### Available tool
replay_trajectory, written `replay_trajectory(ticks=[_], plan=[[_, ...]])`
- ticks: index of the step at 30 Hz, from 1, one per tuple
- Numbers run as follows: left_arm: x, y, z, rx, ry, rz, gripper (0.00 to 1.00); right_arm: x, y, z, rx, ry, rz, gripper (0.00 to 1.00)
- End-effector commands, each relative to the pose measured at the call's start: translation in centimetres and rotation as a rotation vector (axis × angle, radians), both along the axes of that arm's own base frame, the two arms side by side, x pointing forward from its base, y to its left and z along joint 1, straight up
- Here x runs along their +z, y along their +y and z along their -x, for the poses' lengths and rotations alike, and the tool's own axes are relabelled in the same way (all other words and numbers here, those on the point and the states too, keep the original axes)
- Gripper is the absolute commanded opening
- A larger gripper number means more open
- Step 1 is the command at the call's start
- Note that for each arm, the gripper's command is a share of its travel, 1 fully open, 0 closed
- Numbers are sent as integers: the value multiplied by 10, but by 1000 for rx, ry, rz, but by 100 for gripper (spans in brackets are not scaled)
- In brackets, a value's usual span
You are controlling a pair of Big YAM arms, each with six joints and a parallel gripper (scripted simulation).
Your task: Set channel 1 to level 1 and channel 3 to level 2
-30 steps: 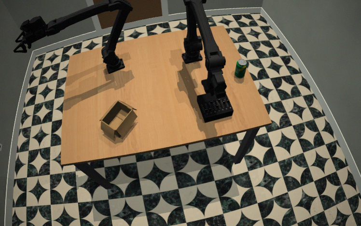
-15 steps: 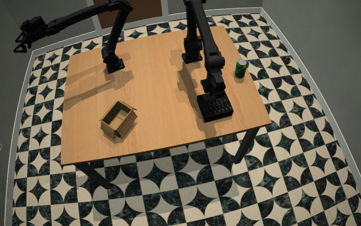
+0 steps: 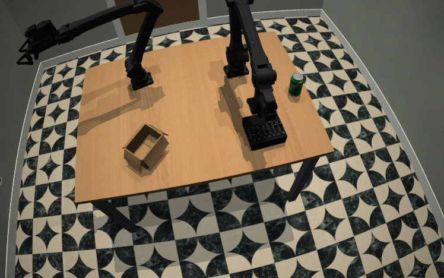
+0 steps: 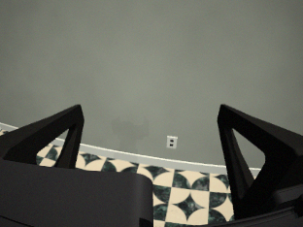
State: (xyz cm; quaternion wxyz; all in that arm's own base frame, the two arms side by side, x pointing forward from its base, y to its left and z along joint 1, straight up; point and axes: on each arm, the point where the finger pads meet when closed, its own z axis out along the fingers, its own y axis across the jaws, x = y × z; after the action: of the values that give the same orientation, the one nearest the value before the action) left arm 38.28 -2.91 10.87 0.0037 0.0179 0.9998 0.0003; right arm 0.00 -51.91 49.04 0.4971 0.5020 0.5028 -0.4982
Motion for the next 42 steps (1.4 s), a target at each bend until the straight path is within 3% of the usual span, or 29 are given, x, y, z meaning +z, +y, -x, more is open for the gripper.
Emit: replay_trajectory(ticks=[1, 42], plan=[[1, -2, -8, -9, -2, 2, 0, 24, 0, 3, -3, -8, 59, 100], [-25, -1, -2, -9, 7, 1, 0, 24, 0, 3, -3, -8, 59, 100]])
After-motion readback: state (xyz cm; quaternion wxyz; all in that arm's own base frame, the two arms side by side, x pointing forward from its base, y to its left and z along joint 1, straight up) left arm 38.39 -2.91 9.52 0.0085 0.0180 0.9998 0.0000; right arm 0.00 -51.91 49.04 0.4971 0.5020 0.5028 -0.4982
